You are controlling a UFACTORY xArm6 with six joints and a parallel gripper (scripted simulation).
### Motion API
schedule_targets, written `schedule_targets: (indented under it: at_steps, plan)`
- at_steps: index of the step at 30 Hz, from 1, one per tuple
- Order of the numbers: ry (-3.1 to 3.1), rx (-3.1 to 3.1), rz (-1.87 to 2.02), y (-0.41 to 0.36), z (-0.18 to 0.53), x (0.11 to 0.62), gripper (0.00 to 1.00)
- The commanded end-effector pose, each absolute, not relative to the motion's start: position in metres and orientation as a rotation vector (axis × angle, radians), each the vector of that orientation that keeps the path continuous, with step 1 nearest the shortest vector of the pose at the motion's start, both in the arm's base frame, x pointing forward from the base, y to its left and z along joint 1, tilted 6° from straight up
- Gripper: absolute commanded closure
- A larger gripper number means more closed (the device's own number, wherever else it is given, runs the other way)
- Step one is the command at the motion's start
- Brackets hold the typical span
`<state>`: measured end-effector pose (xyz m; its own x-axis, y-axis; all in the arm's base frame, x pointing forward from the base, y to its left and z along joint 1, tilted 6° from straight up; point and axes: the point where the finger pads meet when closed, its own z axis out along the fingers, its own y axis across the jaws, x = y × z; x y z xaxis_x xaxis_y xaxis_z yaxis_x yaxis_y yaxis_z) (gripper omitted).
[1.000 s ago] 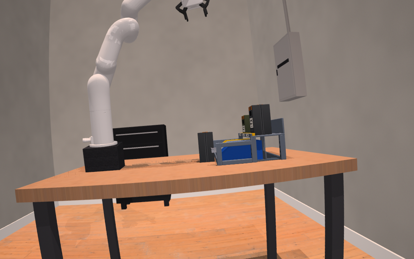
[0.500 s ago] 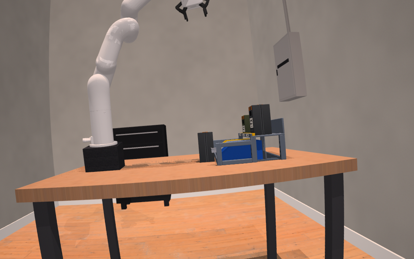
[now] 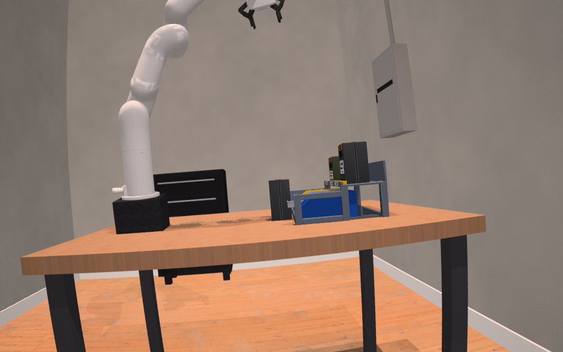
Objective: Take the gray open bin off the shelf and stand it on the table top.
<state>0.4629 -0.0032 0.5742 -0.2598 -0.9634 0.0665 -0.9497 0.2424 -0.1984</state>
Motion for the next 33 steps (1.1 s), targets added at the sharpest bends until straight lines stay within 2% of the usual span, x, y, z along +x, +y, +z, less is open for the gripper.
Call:
schedule_targets:
  at_steps: [1, 4, 5, 9, 21, 22, 26, 33]
  plan:
    - [2.550, -1.947, -0.124, -0.0031, 0.5762, 0.4630, 0.00]
    - [2.550, -1.947, -0.124, -0.0031, 0.5762, 0.4630, 0.00]
    - [2.445, -1.882, -0.273, -0.0032, 0.5755, 0.4626, 0.00]
    - [2.550, -1.947, -0.124, -0.0033, 0.5763, 0.4627, 0.00]
    - [2.550, -1.947, -0.124, -0.0033, 0.5763, 0.4627, 0.00]
    - [2.446, -1.883, -0.273, -0.0034, 0.5756, 0.4623, 0.00]
    - [2.550, -1.947, -0.124, -0.0034, 0.5763, 0.4625, 0.00]
    - [2.550, -1.947, -0.124, -0.0034, 0.5763, 0.4625, 0.00]
